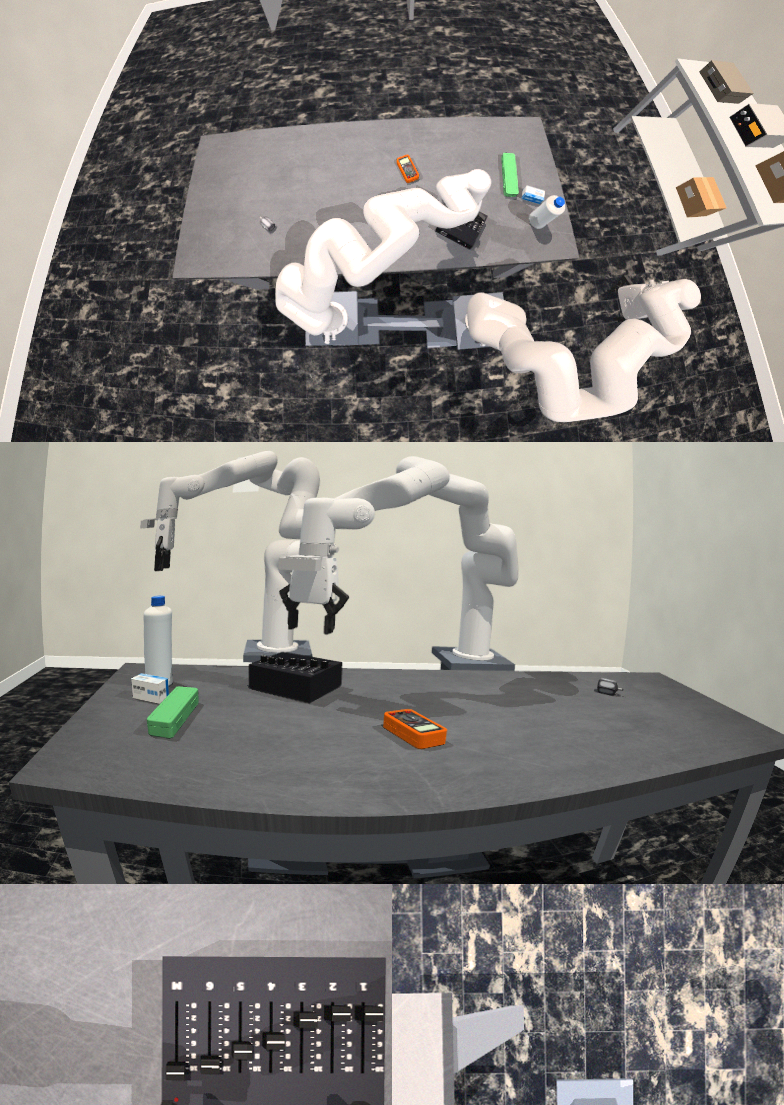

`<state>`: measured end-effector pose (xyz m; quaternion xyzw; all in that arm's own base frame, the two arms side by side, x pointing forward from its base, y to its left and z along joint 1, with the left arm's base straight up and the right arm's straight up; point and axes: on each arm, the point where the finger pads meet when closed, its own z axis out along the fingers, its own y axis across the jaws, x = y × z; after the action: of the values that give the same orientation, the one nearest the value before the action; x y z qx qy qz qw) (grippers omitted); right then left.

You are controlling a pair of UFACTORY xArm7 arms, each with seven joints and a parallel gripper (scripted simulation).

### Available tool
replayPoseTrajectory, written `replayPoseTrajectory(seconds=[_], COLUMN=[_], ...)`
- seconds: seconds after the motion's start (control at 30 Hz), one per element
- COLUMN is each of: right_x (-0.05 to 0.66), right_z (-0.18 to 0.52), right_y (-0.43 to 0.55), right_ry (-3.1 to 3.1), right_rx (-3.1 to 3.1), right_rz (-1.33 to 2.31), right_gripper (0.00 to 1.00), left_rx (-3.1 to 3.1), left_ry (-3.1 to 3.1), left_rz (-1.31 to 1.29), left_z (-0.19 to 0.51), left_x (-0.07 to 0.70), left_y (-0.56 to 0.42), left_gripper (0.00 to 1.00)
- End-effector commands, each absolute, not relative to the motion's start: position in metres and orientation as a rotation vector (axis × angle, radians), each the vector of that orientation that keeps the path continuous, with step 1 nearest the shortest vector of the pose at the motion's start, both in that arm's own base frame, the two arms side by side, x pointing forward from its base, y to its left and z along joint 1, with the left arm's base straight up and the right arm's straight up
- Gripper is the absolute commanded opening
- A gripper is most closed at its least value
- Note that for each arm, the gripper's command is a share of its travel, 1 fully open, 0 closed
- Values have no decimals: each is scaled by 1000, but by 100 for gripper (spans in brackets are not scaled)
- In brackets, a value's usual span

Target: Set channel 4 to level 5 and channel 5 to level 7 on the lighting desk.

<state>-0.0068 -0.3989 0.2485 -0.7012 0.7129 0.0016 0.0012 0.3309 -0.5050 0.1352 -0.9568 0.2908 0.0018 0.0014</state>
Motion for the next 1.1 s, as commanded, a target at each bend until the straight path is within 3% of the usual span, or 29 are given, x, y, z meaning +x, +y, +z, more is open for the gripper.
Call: replayPoseTrajectory(seconds=[0.0,0.43,1.07], right_x=[-7,-7,-7], right_z=[250,250,250], right_y=[-400,-400,-400], right_ry=[2240,2240,2240], right_rx=[-2203,-2203,-2203], right_rz=[0,0,0], right_gripper=[100,100,100], left_rx=[-3006,-3006,-3006], left_ry=[914,914,914], left_rz=[0,0,0], left_z=[147,197,200], left_x=[332,332,332], left_y=[-506,-506,-506], left_gripper=[100,100,100])
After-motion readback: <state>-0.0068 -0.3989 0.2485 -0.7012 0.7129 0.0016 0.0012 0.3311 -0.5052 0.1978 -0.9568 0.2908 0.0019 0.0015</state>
